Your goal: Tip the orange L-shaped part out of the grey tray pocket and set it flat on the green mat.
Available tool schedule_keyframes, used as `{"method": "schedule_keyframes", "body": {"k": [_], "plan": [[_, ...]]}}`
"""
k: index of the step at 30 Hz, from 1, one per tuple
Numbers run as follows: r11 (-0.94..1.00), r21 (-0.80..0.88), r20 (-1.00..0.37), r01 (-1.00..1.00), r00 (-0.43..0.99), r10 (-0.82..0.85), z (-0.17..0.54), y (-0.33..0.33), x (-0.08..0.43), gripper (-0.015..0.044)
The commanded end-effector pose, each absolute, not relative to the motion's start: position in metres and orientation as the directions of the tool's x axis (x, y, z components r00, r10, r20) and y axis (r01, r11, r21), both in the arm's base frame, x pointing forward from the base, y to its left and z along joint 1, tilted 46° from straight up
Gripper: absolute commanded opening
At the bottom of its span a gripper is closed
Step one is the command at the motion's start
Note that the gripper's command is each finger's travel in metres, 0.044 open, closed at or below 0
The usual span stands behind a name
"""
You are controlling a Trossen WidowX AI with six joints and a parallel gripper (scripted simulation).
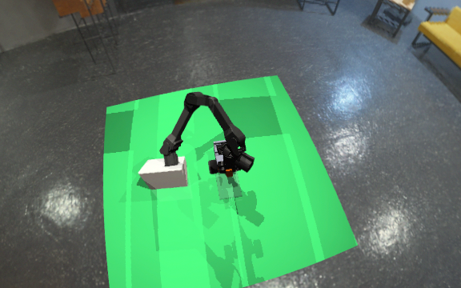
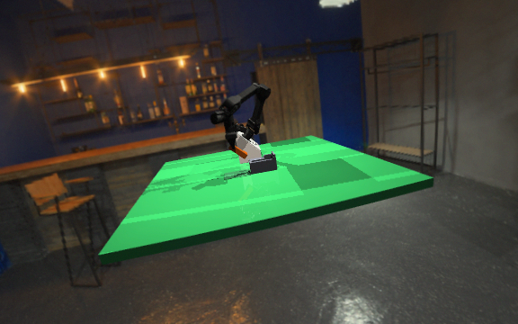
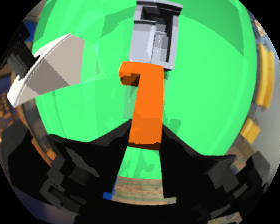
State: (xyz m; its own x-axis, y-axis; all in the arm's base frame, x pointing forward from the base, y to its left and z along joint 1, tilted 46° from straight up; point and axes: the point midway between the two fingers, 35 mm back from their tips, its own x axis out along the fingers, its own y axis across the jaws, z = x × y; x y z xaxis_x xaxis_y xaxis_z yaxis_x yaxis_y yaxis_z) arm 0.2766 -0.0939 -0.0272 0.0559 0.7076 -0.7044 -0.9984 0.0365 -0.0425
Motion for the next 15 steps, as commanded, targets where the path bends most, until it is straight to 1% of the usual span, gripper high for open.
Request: {"method": "schedule_keyframes", "body": {"k": [1,15], "plan": [[0.033,-0.051,-0.710,-0.998,0.059,0.701,-0.040,-0.109,0.277,0.0000],[0.033,-0.051,-0.710,-0.998,0.060,0.701,-0.052,-0.109,0.277,0.0000]]}}
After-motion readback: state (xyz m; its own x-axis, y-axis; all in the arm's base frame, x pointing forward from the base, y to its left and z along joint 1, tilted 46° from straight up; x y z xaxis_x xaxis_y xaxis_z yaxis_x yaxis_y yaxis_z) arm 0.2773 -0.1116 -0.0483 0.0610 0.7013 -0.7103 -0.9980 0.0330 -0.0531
